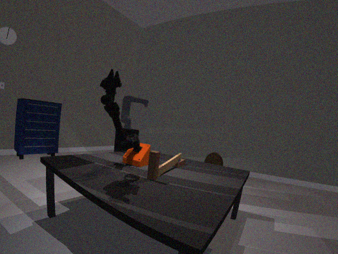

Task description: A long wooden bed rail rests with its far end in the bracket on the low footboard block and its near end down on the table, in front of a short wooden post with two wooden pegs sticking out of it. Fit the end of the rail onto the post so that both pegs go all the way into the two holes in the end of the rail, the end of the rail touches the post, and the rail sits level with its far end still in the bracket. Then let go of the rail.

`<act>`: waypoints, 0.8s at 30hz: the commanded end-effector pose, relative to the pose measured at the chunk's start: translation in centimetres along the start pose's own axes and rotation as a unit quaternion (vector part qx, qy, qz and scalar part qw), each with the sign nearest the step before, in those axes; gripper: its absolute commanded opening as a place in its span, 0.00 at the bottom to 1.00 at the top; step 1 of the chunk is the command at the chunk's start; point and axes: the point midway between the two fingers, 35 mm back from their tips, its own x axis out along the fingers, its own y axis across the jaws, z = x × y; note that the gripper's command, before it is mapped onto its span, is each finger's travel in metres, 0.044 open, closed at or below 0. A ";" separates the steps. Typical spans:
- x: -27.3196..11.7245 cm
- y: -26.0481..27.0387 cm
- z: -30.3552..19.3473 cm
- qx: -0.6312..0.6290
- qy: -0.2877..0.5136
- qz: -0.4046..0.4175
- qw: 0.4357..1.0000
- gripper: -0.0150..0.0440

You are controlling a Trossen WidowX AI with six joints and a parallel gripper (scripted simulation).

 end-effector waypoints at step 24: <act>3.6 22.5 -14.6 -0.325 0.281 0.252 0.867 1.00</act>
